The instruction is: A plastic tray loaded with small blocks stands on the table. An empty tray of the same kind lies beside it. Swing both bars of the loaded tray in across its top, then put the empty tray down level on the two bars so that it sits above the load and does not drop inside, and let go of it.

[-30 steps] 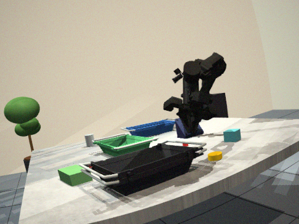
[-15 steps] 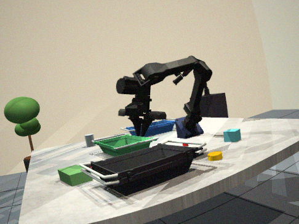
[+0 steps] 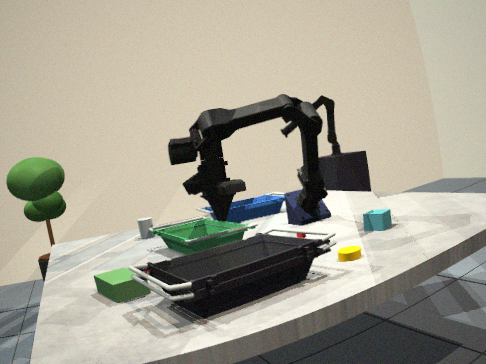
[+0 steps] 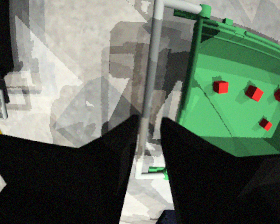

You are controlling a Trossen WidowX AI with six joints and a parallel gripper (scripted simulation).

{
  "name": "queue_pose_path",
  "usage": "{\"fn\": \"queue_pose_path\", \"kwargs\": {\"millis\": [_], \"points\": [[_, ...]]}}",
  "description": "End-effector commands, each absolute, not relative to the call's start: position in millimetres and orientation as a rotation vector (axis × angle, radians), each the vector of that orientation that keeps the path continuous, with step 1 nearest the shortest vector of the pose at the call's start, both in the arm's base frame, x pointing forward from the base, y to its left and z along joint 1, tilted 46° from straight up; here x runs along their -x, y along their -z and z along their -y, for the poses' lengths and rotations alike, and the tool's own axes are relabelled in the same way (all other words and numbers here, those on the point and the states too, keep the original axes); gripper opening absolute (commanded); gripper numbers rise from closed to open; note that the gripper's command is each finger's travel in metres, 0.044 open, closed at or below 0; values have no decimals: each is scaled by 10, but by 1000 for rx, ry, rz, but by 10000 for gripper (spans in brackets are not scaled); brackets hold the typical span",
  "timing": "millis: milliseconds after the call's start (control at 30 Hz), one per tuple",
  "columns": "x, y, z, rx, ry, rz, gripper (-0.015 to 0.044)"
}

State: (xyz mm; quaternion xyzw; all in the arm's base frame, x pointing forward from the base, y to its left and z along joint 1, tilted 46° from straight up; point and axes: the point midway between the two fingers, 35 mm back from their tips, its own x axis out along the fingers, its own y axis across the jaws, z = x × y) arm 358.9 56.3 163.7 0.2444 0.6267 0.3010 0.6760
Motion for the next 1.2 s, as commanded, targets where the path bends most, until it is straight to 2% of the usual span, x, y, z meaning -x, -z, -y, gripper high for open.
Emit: {"fn": "queue_pose_path", "kwargs": {"millis": [0,500,1167], "points": [[-3582,-1547,-661,-559,-678,-1421,81],[-3578,-1268,-960,-562,-680,-1419,81],[-3609,-1195,-403,-560,-678,-1421,81]]}}
